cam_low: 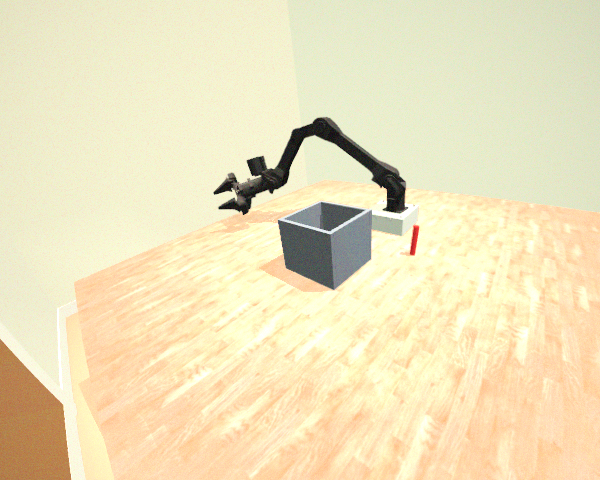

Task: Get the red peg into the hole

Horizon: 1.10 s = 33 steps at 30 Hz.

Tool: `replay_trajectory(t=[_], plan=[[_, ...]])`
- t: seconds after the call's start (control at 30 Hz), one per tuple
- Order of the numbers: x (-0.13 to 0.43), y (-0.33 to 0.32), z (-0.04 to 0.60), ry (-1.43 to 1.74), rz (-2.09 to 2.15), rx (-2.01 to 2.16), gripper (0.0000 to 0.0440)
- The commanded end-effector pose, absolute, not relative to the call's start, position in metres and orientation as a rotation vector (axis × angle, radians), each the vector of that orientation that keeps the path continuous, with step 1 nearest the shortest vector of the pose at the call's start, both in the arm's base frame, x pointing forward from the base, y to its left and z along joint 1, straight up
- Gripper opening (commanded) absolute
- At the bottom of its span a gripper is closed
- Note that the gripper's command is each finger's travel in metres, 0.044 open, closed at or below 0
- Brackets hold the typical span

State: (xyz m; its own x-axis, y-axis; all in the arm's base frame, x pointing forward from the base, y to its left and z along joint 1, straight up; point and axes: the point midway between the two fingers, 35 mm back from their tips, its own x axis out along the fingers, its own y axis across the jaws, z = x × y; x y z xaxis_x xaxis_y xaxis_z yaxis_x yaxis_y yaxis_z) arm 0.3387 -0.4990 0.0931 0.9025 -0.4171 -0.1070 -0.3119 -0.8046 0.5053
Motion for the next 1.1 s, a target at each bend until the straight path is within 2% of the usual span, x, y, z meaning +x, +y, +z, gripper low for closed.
replay_trajectory(t=[0.0,0.07,0.43,0.73,1.07], plan=[[0.341,-0.498,0.093,-0.523,-0.295,2.583,0.0422],[0.351,-0.493,0.094,-0.496,-0.301,2.606,0.0440],[0.441,-0.425,0.139,-0.266,-0.265,2.699,0.0434],[0.507,-0.334,0.187,-0.031,-0.225,2.682,0.0429],[0.547,-0.217,0.225,0.212,-0.206,2.631,0.0435]])
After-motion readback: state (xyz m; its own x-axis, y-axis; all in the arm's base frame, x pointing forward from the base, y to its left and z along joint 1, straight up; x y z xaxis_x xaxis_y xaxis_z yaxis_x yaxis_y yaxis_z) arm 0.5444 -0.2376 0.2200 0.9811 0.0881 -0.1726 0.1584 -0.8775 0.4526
